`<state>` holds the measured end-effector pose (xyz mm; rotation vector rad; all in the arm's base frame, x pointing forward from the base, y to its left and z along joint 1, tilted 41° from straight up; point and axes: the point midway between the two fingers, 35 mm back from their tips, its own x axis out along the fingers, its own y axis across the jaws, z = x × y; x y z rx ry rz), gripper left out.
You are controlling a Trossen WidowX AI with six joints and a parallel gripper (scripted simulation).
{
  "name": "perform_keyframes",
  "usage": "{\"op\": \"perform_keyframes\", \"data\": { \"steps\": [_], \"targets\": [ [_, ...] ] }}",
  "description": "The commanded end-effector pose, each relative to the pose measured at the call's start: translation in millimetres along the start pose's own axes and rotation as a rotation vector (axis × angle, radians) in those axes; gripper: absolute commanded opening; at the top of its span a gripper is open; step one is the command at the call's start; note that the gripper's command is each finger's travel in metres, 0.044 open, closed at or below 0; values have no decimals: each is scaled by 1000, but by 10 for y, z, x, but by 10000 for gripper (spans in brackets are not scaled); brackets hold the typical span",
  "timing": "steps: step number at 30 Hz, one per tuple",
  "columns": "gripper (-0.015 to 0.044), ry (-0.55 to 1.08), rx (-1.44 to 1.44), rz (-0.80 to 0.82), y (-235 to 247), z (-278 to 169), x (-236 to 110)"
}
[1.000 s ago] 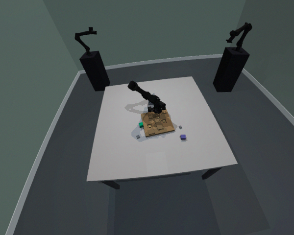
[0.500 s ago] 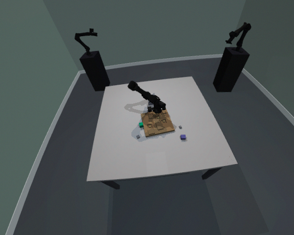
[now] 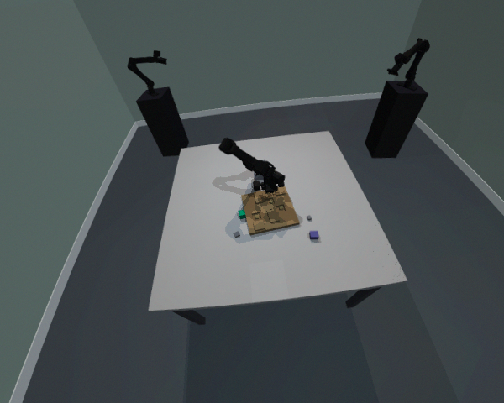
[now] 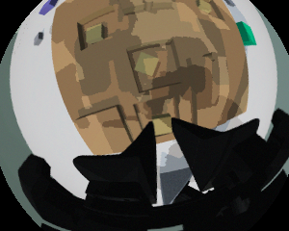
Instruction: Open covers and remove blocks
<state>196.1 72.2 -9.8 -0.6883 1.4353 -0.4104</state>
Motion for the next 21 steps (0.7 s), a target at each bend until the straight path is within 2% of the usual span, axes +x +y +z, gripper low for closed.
{"op": "perform_keyframes", "data": {
  "steps": [1,21],
  "targets": [
    [80,-4,9,8,3,19,-81],
    [80,-1,5,4,-6,2,-328]
  ]
}}
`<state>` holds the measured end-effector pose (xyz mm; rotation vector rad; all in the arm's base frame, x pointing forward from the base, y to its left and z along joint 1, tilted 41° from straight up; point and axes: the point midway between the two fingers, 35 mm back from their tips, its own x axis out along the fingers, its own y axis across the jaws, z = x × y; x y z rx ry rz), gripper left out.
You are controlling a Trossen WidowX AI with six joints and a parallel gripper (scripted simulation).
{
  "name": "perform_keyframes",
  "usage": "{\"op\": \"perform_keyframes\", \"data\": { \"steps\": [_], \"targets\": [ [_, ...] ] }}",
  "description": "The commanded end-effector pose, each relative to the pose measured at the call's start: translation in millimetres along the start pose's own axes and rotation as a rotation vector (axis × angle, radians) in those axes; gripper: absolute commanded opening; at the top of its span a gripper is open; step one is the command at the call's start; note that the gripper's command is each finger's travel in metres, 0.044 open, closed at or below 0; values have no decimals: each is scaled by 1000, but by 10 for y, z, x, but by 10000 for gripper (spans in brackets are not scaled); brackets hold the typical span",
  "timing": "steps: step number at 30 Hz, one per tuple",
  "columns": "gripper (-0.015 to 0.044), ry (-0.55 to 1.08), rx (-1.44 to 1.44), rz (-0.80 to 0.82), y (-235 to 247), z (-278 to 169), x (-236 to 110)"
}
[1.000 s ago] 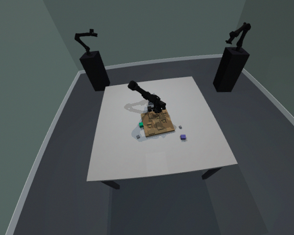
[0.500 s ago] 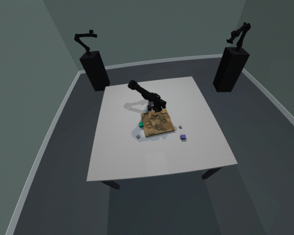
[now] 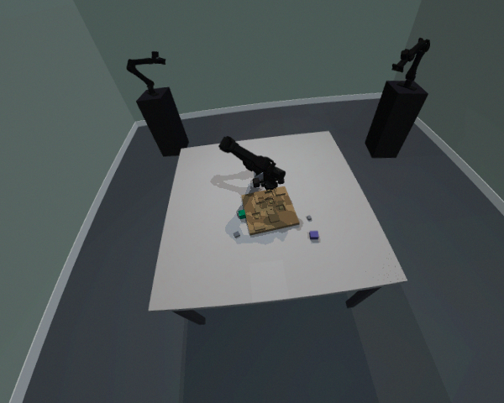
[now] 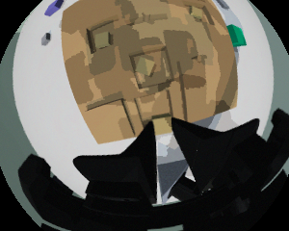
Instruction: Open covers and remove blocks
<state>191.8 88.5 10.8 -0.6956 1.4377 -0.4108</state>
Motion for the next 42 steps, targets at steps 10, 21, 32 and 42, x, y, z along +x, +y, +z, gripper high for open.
{"op": "perform_keyframes", "data": {
  "steps": [10,21,32,42],
  "targets": [
    [80,-3,9,10,5,22,-315],
    [80,-3,9,9,3,12,-537],
    [80,-4,9,14,340,163,-626],
    [80,-5,10,18,693,273,-679]
  ]
}}
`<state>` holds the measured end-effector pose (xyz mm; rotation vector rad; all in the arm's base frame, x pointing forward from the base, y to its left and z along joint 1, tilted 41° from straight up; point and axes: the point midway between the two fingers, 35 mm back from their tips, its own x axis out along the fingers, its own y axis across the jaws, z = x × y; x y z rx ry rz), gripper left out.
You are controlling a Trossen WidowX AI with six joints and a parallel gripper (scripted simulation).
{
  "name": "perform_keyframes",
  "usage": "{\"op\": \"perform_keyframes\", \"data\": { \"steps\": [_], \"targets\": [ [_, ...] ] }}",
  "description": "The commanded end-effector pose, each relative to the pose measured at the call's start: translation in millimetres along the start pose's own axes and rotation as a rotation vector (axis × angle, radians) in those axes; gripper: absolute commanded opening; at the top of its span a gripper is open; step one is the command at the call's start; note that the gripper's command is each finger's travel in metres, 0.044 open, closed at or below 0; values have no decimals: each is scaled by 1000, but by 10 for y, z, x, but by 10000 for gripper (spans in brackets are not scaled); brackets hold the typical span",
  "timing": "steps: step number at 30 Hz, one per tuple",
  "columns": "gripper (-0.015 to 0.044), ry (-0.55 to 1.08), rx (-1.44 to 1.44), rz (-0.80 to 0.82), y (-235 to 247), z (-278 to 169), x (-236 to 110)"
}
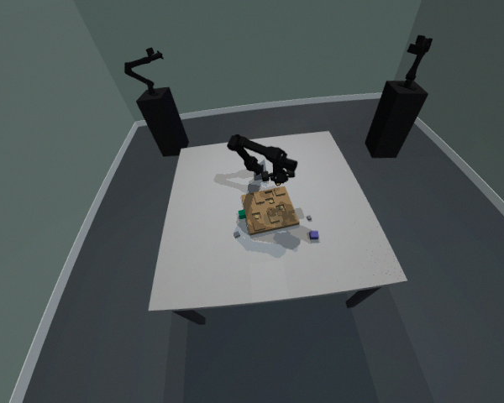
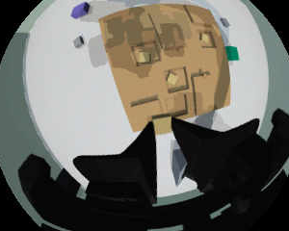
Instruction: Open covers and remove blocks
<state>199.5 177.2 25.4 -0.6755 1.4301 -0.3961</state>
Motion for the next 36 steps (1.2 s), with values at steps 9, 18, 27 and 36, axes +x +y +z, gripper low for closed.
{"op": "perform_keyframes", "data": {
  "steps": [9,18,27,36],
  "targets": [
    [80,6,2,1,479,98,-12],
    [80,5,3,3,824,130,7],
    [80,5,4,3,1171,130,56],
    [80,5,4,4,1420,110,111]
  ]
}}
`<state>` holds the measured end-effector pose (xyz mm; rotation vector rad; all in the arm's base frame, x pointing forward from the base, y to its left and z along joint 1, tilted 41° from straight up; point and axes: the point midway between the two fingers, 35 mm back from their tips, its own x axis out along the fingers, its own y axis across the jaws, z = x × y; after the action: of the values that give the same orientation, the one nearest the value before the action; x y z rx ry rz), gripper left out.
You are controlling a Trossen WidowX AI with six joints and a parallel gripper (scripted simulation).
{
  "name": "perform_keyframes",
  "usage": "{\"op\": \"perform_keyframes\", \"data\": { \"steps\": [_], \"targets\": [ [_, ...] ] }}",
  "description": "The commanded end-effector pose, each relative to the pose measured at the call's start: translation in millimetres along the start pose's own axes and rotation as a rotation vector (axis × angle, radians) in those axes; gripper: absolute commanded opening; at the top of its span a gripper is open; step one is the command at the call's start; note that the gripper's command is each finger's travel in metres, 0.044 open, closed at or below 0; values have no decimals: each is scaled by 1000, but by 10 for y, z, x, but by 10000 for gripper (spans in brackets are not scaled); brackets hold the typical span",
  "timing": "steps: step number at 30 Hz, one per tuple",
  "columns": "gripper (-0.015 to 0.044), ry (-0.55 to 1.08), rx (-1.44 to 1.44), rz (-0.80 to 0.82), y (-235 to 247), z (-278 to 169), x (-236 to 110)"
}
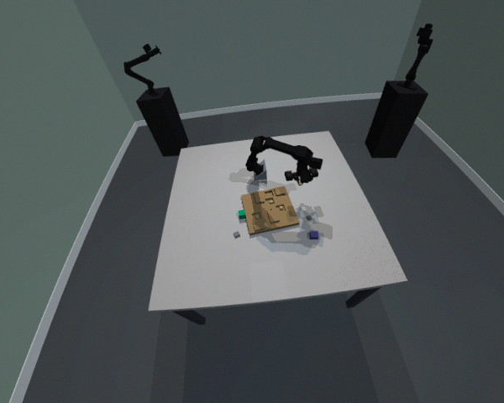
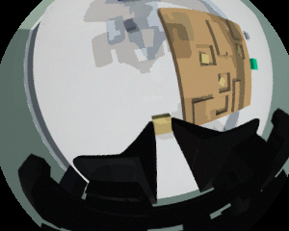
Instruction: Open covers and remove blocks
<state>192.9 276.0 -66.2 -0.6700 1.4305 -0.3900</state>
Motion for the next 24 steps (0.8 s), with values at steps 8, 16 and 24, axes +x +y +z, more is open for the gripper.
{"op": "perform_keyframes", "data": {
  "steps": [8,16,24],
  "targets": [
    [80,6,4,-4,90,4,143],
    [80,6,4,-3,100,15,274],
    [80,6,5,-3,106,23,406]
  ]
}}
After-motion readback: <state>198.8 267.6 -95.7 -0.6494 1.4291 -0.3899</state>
